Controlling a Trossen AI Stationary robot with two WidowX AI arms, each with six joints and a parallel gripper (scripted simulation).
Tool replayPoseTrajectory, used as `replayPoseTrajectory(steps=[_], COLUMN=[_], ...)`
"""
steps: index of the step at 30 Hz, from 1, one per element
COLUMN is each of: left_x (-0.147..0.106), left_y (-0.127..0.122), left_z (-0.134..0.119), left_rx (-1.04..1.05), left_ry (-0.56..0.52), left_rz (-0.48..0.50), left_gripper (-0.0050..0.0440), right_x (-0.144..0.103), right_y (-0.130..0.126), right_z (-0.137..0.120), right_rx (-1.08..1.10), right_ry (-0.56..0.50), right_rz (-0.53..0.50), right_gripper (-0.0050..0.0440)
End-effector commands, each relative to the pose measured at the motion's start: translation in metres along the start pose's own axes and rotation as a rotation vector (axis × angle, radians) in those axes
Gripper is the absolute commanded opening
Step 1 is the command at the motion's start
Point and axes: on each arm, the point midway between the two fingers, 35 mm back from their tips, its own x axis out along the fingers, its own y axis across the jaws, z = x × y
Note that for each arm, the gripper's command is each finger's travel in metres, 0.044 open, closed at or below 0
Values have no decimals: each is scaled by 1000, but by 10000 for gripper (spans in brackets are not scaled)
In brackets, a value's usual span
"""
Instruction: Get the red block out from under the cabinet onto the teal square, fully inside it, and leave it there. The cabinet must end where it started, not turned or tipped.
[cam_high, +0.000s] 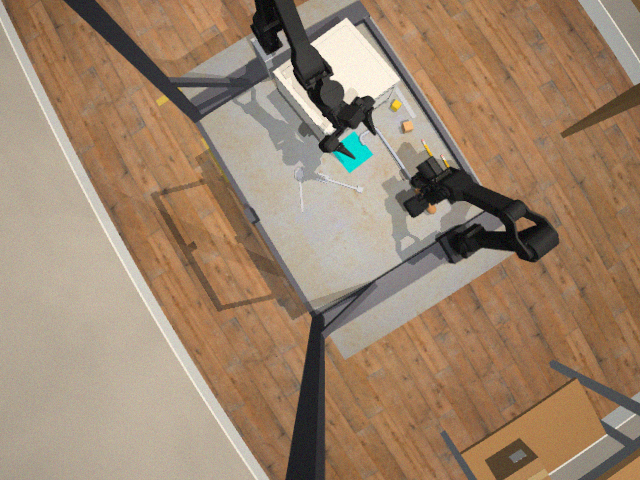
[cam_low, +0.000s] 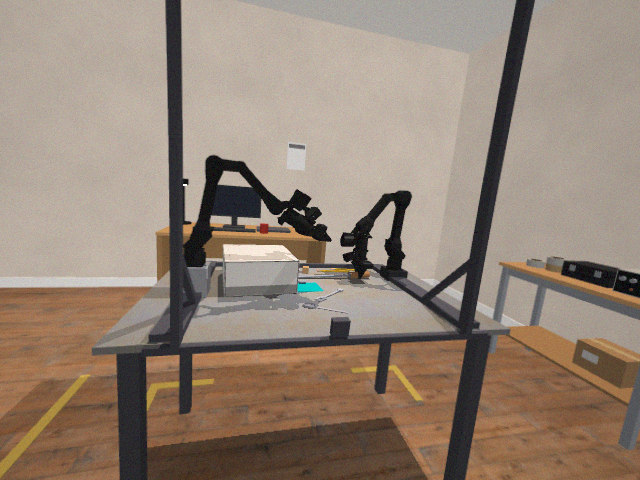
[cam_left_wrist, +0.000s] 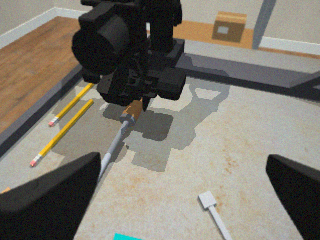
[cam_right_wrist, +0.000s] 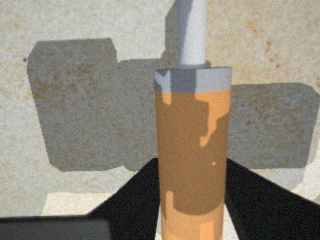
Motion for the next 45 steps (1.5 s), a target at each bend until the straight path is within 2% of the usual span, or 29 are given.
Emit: replayPoseTrajectory(steps=[1, 7, 45], left_x=[-4, -4, -4], left_y=[0, 0, 0], left_z=[12, 12, 12], left_rx=[-9, -9, -9], left_ry=[-29, -29, -29], left_rz=[-3, -3, -3], left_gripper=[440, 440, 440], right_x=[-3, -3, -4], right_y=[-15, -22, -25], right_z=[19, 26, 30], right_rx=[-48, -92, -89], right_ry=[-22, -21, -20], right_rz=[0, -1, -3], right_gripper=[116, 116, 116])
